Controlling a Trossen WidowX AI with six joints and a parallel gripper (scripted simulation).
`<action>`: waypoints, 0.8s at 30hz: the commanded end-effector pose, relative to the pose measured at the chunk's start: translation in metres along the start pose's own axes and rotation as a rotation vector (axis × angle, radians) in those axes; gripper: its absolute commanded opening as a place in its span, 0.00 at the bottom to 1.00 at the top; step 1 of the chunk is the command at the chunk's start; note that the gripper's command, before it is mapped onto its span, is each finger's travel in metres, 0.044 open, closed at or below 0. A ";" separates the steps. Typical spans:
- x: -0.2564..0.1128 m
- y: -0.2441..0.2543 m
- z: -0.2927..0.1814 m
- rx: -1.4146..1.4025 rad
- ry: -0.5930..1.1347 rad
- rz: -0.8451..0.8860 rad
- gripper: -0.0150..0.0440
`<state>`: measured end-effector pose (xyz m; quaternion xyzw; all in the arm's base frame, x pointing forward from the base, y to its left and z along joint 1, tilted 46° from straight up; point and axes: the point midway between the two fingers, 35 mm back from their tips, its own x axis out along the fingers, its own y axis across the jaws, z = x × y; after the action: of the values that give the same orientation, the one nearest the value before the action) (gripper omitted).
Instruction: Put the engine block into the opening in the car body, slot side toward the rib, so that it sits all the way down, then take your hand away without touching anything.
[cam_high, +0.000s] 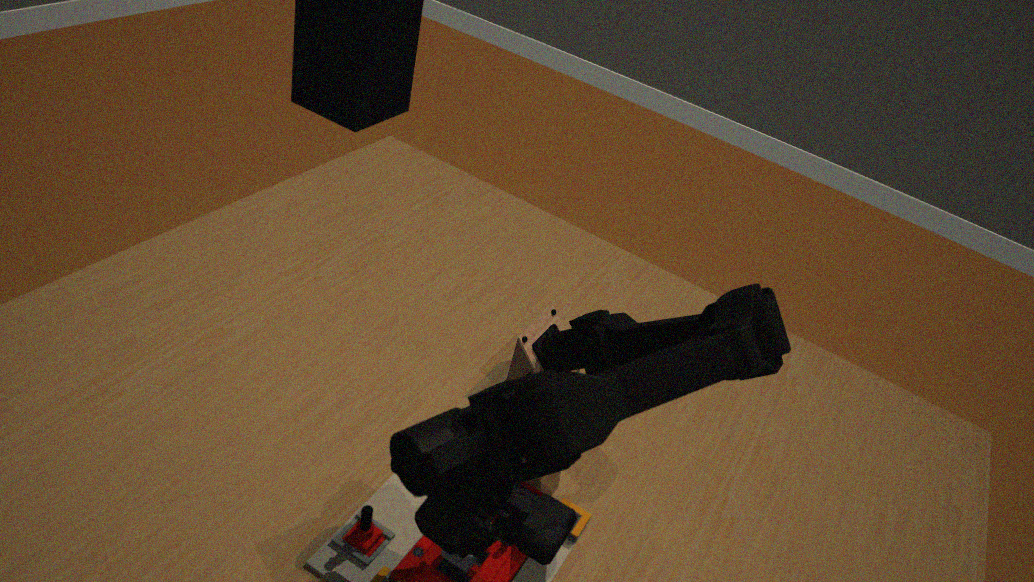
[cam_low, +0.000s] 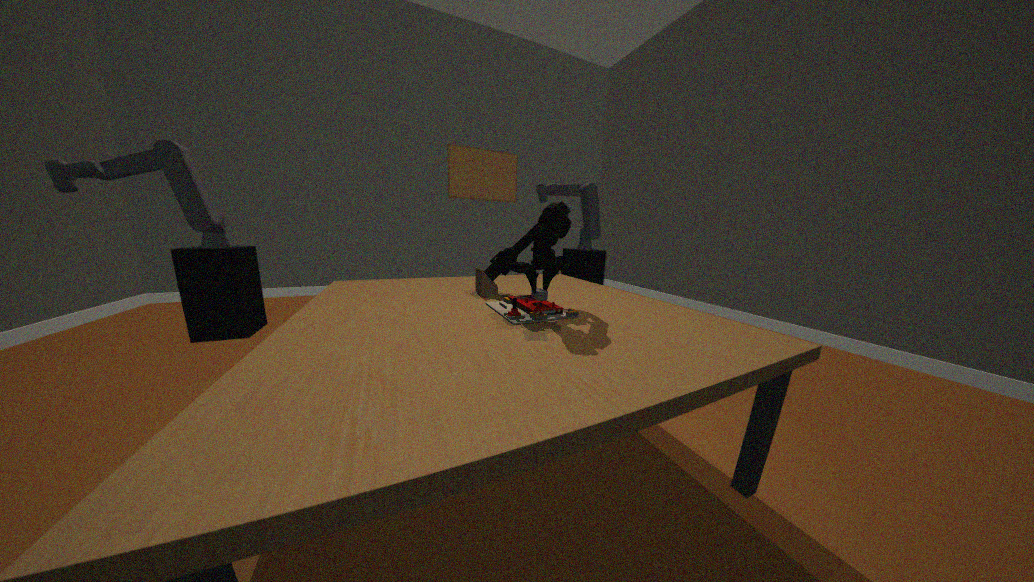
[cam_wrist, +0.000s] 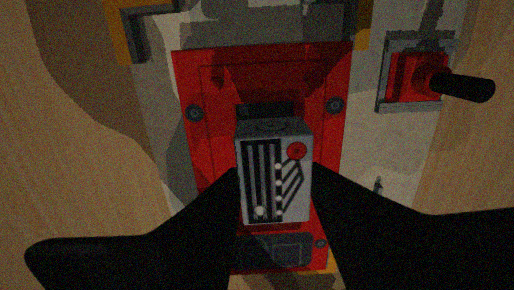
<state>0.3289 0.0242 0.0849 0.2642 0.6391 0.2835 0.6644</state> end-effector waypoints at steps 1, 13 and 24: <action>-0.001 0.001 0.000 -0.007 -0.006 0.003 0.52; -0.002 0.002 0.001 0.032 -0.006 0.003 0.52; -0.002 0.003 0.001 0.050 -0.006 0.003 0.52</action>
<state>0.3290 0.0248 0.0857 0.2809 0.6461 0.2675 0.6574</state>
